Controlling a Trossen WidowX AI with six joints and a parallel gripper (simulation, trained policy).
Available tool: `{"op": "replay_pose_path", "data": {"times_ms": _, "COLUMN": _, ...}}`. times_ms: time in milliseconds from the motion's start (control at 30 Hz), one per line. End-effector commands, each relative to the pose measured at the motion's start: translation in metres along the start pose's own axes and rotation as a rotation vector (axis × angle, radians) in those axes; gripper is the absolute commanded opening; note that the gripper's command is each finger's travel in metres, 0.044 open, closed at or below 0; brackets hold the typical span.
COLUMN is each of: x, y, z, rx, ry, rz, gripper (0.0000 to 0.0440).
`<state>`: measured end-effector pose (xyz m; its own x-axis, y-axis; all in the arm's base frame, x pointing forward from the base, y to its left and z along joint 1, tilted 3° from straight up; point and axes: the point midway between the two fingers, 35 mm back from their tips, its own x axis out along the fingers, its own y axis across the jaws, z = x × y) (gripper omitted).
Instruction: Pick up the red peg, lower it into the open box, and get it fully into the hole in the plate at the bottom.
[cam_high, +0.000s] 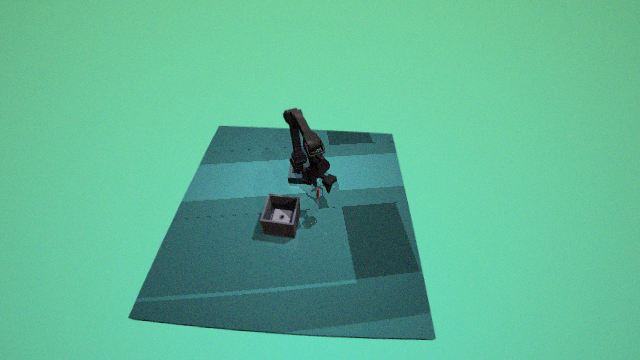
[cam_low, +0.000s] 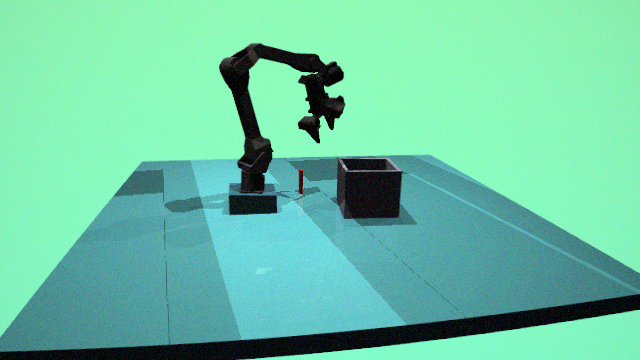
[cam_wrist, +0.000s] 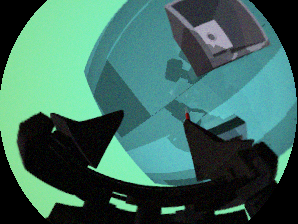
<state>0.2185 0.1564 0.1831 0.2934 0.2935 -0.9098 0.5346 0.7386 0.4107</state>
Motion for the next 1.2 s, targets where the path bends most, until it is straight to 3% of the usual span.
{"op": "replay_pose_path", "data": {"times_ms": 0, "x": 0.007, "y": -0.013, "z": -0.008, "rx": 0.075, "ry": 0.046, "rz": -0.062, "gripper": 0.044}}
{"op": "replay_pose_path", "data": {"times_ms": 567, "x": 0.035, "y": -0.073, "z": -0.047, "rx": 0.389, "ry": 0.148, "rz": -0.384, "gripper": 0.044}}
{"op": "replay_pose_path", "data": {"times_ms": 1167, "x": 0.085, "y": -0.106, "z": -0.051, "rx": 0.521, "ry": 0.091, "rz": -0.488, "gripper": 0.0439}}
